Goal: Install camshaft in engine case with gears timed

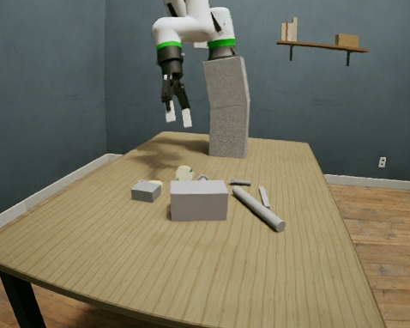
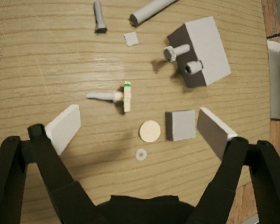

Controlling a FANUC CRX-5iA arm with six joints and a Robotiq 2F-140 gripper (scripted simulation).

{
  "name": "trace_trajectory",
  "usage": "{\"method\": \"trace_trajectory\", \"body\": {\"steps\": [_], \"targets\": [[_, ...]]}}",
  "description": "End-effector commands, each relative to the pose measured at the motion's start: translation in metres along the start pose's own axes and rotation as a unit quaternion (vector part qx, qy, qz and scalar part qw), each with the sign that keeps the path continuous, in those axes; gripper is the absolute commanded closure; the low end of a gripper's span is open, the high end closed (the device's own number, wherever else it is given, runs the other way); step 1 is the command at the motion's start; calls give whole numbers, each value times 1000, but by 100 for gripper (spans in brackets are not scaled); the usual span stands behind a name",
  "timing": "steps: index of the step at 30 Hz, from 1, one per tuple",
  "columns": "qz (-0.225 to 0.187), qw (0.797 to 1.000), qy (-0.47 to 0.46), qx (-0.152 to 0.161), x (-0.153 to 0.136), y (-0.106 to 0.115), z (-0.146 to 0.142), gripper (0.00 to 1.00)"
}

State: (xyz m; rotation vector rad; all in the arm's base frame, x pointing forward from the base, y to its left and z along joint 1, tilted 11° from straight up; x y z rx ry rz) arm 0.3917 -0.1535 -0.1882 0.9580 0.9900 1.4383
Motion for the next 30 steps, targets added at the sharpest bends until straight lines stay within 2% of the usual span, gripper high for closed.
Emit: {"method": "trace_trajectory", "body": {"steps": [1, 9, 24, 30], "targets": [[0, 1000, 0, -1, 0, -1, 0, 0], [0, 1000, 0, -1, -2, -9, -3, 0], [0, 1000, 0, -1, -15, -60, -22, 0], [0, 1000, 0, -1, -17, -69, -26, 0]]}}
Point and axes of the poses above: the point where the finger pads meet when closed, its own y axis back along the fingers, its own z axis across the jaws, x = y × z, the point moved 2 cm from there along y, back along the fingers, and after that the axes turned 11 degrees about y, right-handed, at the moved point
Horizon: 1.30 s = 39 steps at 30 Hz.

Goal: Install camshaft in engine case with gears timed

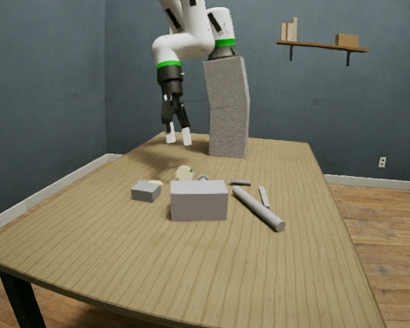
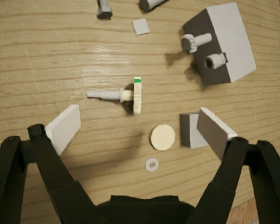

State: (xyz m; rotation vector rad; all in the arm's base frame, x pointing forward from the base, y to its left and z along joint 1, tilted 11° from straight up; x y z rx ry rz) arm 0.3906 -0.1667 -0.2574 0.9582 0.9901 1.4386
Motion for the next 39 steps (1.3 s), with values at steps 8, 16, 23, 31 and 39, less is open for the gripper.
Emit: {"method": "trace_trajectory", "body": {"steps": [8, 16, 23, 31, 39], "targets": [[-1, 1000, 0, -1, -2, -9, -3, 71], [-1, 1000, 0, -1, -2, -9, -3, 71], [-1, 1000, 0, -1, -2, -9, -3, 71], [-1, 1000, 0, -1, -2, -9, -3, 71], [-1, 1000, 0, -1, -2, -9, -3, 71]]}}
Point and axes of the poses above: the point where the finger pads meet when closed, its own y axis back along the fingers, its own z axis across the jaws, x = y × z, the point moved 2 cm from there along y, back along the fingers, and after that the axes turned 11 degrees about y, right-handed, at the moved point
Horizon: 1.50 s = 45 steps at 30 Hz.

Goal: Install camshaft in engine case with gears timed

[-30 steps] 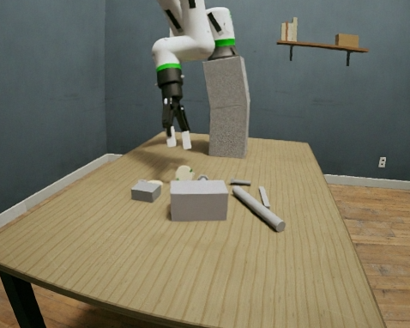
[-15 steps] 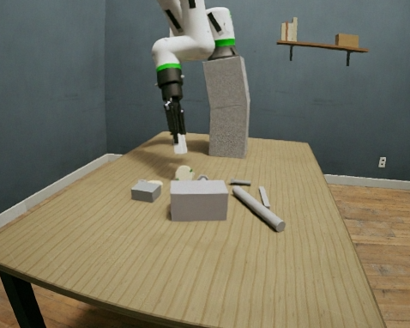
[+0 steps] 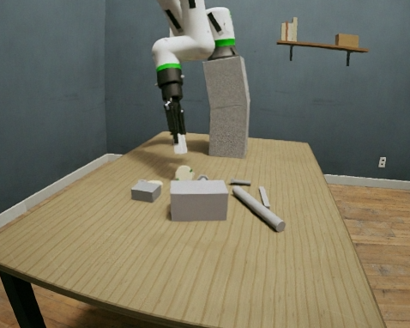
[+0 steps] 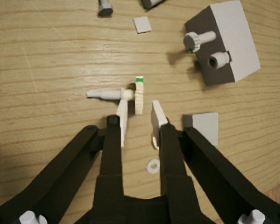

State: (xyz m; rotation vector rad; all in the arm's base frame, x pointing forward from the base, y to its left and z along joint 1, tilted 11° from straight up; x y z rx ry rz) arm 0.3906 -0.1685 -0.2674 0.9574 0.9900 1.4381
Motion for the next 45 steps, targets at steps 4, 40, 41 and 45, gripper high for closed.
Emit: {"method": "trace_trajectory", "body": {"steps": [4, 40, 41, 45], "targets": [[0, 1000, 0, 0, 0, 0, 1, 71], [0, 1000, 0, 0, 0, -54, 1, 71], [0, 1000, 0, 0, 0, -54, 1, 71], [0, 1000, 0, 0, 0, -57, 1, 71]]}}
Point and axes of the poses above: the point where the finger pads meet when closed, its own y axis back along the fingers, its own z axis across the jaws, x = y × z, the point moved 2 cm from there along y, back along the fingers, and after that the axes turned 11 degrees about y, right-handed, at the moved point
